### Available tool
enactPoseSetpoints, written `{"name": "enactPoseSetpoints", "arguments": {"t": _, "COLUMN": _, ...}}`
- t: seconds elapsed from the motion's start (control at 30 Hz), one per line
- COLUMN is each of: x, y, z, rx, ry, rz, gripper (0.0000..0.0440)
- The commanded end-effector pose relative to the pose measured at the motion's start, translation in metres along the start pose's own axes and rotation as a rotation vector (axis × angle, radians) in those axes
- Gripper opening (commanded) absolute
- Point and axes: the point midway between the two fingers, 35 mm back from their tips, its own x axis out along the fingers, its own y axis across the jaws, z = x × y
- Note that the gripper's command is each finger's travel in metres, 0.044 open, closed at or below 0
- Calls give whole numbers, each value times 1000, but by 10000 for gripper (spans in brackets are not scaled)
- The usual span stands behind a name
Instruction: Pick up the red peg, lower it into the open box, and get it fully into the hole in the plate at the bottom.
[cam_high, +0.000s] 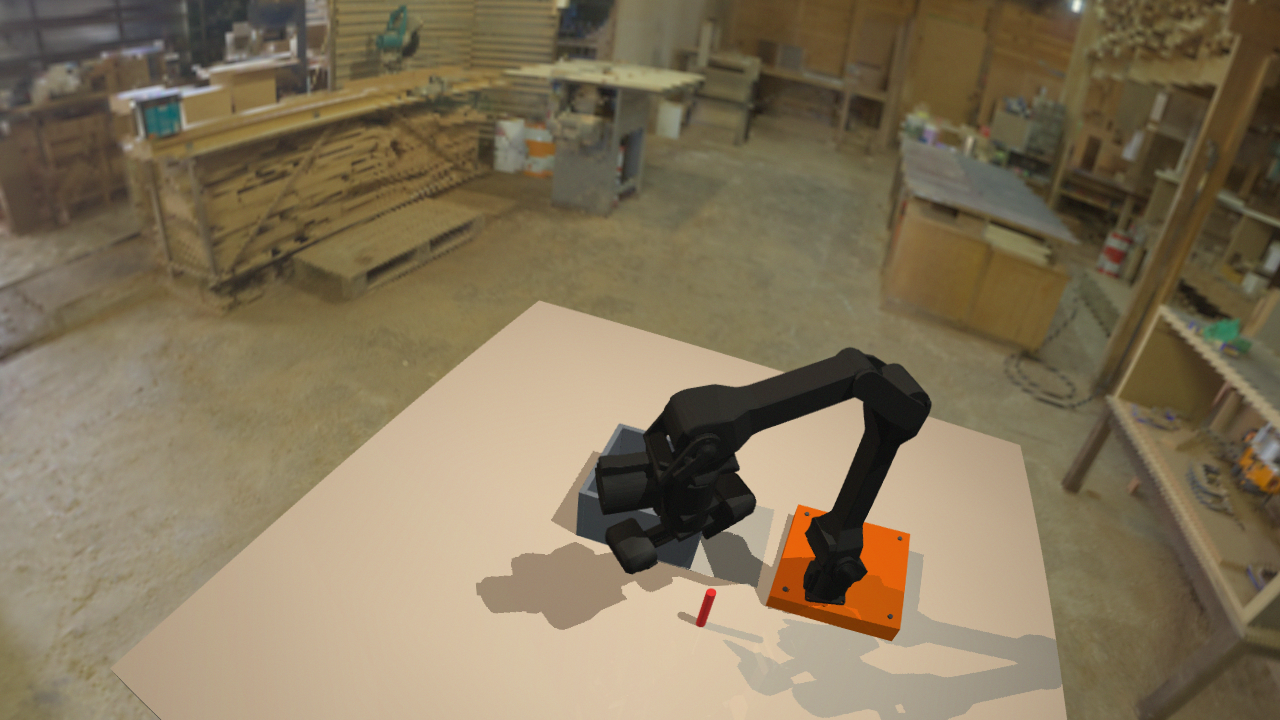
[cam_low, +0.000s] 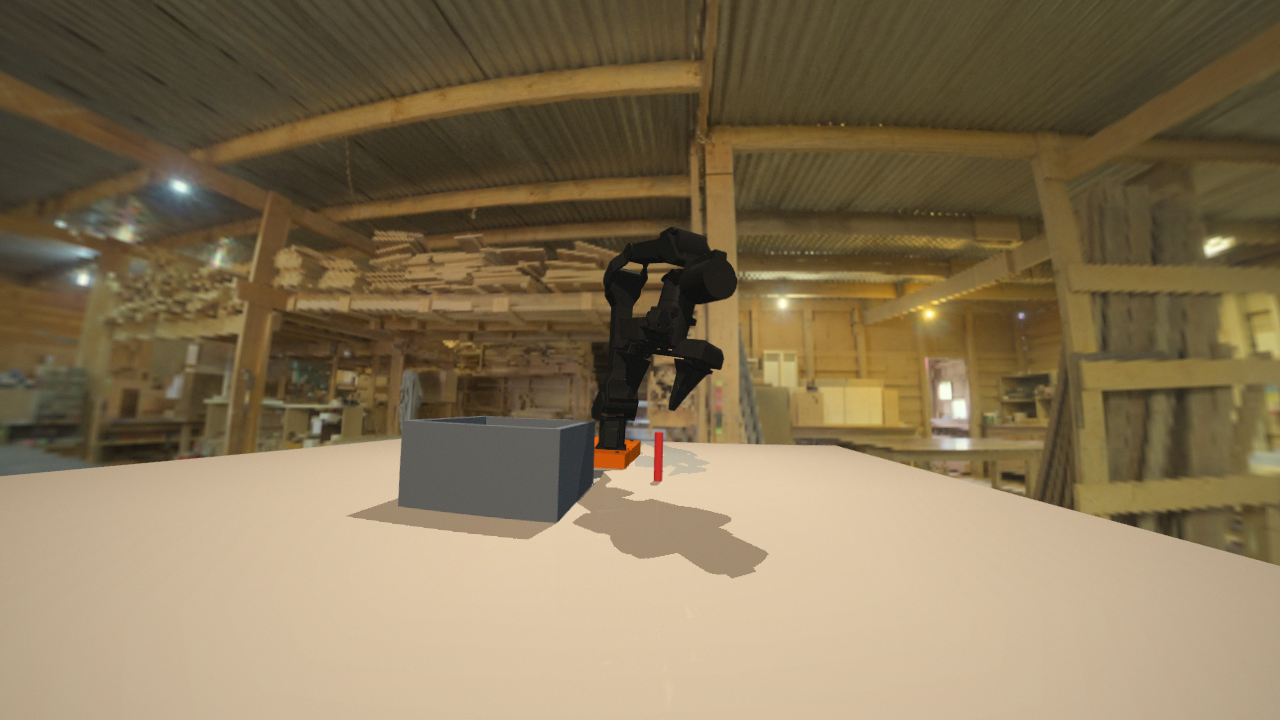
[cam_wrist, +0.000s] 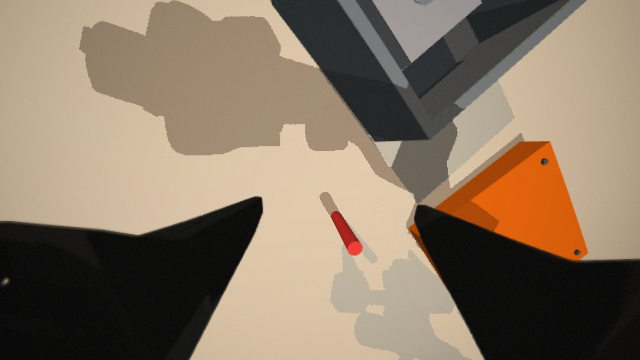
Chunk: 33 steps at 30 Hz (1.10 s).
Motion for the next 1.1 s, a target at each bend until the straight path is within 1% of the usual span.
{"name": "enactPoseSetpoints", "arguments": {"t": 0.0, "x": 7, "y": -5, "z": -21, "rx": -3, "ry": 31, "rz": -29, "gripper": 440}}
{"name": "enactPoseSetpoints", "arguments": {"t": 0.3, "x": 38, "y": -9, "z": -51, "rx": -10, "ry": 34, "rz": -58, "gripper": 440}}
{"name": "enactPoseSetpoints", "arguments": {"t": 0.7, "x": 88, "y": -8, "z": -63, "rx": -38, "ry": -27, "rz": -45, "gripper": 440}}
{"name": "enactPoseSetpoints", "arguments": {"t": 0.77, "x": 94, "y": -9, "z": -64, "rx": -47, "ry": -31, "rz": -48, "gripper": 431}}
{"name": "enactPoseSetpoints", "arguments": {"t": 0.83, "x": 100, "y": -11, "z": -66, "rx": -57, "ry": -29, "rz": -56, "gripper": 397}}
{"name": "enactPoseSetpoints", "arguments": {"t": 1.07, "x": 112, "y": -16, "z": -69, "rx": -62, "ry": -9, "rz": -85, "gripper": 213}}
